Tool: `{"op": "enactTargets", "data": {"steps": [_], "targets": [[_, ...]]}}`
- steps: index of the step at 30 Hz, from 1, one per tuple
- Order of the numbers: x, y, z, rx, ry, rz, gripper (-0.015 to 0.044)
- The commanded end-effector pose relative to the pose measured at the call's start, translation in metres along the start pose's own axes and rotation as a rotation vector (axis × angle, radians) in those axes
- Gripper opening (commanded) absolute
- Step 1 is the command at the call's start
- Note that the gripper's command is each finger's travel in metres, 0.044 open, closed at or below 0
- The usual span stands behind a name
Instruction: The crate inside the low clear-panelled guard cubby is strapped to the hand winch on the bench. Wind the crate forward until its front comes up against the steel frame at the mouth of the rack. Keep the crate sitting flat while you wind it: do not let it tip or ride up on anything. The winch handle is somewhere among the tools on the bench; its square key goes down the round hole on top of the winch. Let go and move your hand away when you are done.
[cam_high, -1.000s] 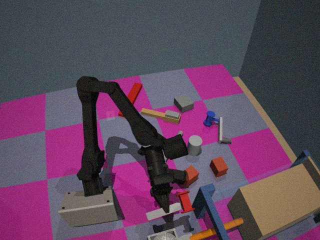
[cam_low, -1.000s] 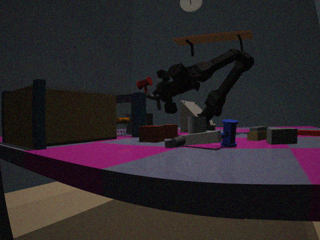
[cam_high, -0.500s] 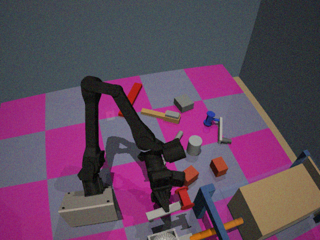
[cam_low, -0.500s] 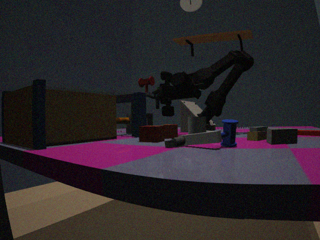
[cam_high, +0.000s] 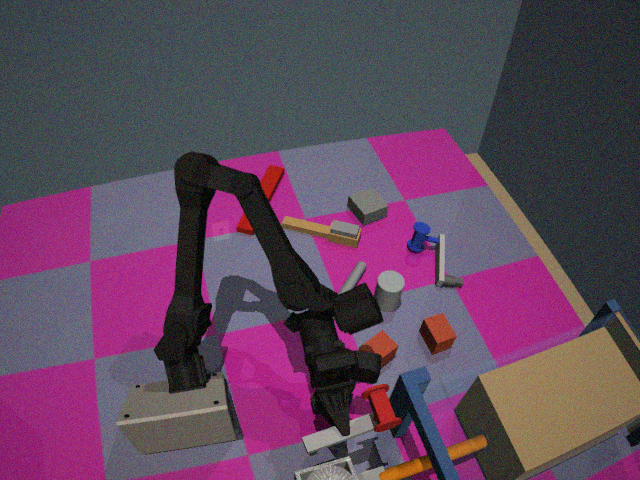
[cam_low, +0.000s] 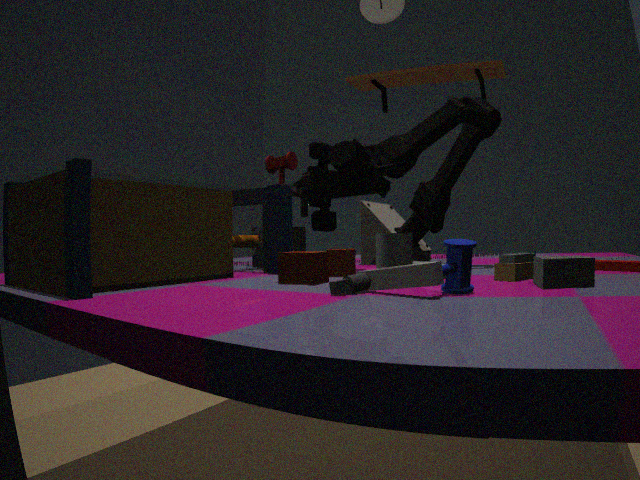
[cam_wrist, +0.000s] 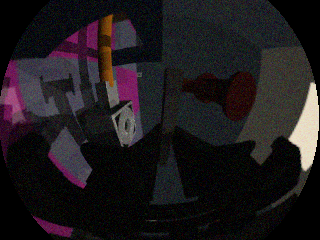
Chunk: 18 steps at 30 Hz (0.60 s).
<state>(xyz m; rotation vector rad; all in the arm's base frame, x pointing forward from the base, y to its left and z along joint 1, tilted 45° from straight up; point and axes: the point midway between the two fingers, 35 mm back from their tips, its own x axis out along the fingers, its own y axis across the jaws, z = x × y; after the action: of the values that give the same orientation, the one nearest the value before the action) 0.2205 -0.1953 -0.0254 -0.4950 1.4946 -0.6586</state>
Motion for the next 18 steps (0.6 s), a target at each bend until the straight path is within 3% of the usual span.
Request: {"op": "enactTargets", "data": {"steps": [1, 9, 18], "targets": [[0.018, -0.008, 0.009, 0.004, -0.002, -0.006, 0.0000], [0.055, -0.020, 0.019, 0.004, -0.004, -0.013, 0.0000], [0.060, -0.017, 0.020, -0.015, -0.002, -0.029, 0.0000]]}}
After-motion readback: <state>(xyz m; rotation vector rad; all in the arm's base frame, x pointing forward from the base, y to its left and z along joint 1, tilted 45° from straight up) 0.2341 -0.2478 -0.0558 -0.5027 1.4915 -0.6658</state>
